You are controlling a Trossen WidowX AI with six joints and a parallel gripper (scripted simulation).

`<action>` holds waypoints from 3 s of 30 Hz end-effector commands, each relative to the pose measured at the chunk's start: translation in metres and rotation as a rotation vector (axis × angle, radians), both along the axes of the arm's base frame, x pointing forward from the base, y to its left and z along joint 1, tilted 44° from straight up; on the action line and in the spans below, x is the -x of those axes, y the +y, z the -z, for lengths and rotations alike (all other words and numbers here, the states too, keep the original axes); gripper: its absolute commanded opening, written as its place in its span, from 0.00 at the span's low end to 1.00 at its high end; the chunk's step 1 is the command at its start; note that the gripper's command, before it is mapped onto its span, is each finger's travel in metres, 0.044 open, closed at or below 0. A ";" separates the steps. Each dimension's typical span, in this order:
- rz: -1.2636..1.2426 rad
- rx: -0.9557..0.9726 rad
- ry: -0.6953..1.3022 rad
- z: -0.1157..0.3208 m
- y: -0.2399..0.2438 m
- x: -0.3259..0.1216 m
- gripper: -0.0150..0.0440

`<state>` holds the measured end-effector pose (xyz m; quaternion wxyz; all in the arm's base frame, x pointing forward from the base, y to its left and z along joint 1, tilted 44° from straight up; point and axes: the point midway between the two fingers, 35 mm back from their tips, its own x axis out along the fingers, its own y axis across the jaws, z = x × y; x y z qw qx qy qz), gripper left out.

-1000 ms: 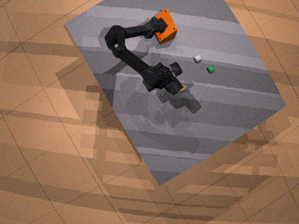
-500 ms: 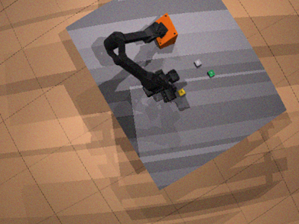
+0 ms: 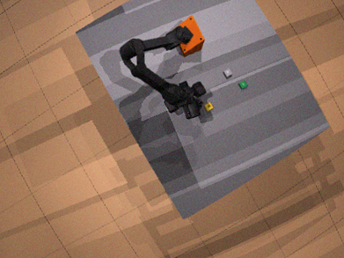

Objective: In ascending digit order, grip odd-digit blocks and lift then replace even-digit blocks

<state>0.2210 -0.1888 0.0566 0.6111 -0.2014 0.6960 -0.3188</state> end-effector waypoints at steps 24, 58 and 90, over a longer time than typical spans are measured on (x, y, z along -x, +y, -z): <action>0.001 0.000 0.011 0.016 -0.013 0.006 0.46; 0.001 0.000 0.011 0.016 -0.013 0.006 0.46; 0.001 -0.005 0.010 -0.068 0.065 -0.015 0.53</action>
